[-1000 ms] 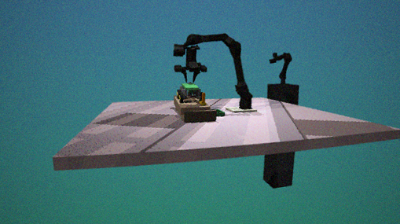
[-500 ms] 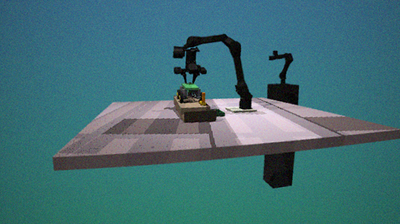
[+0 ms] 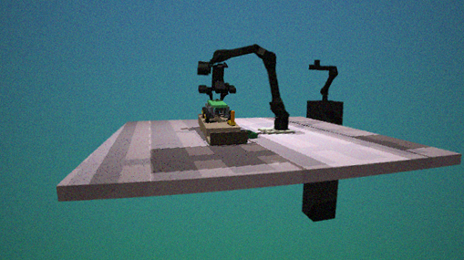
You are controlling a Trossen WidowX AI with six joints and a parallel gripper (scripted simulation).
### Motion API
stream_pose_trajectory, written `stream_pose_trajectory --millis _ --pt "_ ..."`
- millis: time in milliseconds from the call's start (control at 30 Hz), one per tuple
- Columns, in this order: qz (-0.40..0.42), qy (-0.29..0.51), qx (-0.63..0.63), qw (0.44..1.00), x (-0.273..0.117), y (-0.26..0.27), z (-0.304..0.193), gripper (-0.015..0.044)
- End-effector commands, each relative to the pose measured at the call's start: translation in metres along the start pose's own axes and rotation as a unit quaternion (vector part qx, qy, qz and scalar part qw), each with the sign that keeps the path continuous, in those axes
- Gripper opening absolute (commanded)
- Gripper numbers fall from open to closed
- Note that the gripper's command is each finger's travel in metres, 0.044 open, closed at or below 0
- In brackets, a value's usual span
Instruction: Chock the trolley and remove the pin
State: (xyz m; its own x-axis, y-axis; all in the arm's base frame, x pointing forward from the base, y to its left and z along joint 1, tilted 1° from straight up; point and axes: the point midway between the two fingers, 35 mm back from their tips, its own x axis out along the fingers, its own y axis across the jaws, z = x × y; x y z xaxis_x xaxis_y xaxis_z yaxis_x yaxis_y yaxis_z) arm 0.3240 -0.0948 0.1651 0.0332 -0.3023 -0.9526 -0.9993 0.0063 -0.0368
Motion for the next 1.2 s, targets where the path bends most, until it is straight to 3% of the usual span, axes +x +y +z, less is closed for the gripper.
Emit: stream_pose_trajectory --millis 0,167,300,633,1167 --pt "0.004 0.000 -0.002 1.000 0.008 0.003 0.000 0.0190" --pt "0.004 0.000 -0.002 1.000 0.009 0.004 0.001 0.0190" --pt "0.001 0.000 0.000 1.000 0.006 0.002 0.000 0.0085" --pt "0.001 0.000 0.000 1.000 0.006 0.002 0.000 0.0000" --pt "0.004 0.000 -0.002 1.000 -0.006 0.004 -0.001 0.0000"
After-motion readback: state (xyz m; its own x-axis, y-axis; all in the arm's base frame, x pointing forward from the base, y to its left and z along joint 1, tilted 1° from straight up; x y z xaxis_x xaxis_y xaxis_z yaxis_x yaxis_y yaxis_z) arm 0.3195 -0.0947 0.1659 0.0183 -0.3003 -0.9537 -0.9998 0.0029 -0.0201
